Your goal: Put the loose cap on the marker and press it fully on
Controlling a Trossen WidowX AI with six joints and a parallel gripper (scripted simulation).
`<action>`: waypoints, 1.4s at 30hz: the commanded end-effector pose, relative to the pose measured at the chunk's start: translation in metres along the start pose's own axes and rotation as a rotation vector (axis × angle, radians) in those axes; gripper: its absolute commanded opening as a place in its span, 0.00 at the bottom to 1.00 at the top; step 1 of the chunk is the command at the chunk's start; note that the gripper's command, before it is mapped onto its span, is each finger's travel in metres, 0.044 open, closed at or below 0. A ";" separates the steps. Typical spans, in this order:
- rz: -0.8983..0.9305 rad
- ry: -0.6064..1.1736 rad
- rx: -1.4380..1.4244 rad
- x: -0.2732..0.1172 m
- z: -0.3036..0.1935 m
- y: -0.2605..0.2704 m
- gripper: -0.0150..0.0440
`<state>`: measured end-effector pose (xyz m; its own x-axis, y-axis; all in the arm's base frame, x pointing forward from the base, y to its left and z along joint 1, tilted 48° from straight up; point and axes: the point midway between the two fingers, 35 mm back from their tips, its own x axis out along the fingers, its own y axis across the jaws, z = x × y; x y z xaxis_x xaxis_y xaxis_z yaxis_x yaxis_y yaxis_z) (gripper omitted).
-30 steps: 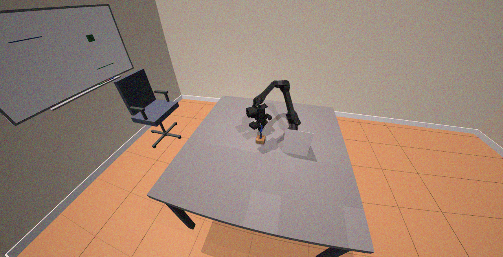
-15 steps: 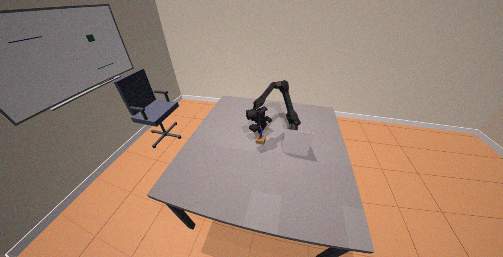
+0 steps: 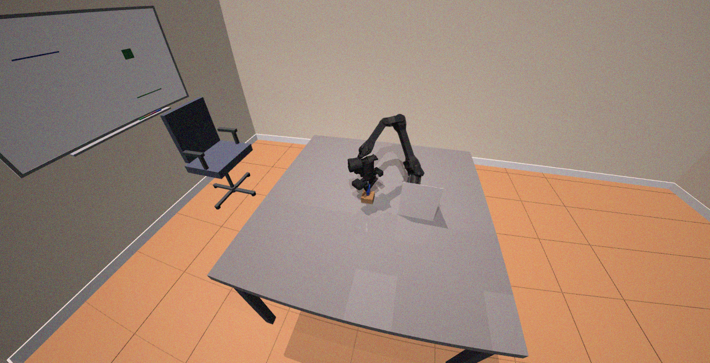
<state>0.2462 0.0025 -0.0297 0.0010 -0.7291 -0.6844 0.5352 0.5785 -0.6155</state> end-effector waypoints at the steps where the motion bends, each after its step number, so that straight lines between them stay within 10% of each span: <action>1: -0.004 -0.005 -0.006 0.004 0.000 -0.001 0.25; 9: -0.004 -0.005 -0.006 0.004 0.000 -0.001 0.25; 26: -0.002 -0.001 -0.002 0.003 -0.001 -0.001 1.00; 42: -0.001 0.001 -0.056 -0.071 -0.002 0.000 0.91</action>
<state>0.2452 0.0520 0.0162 0.0021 -0.7324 -0.6809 0.5227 0.5813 -0.6236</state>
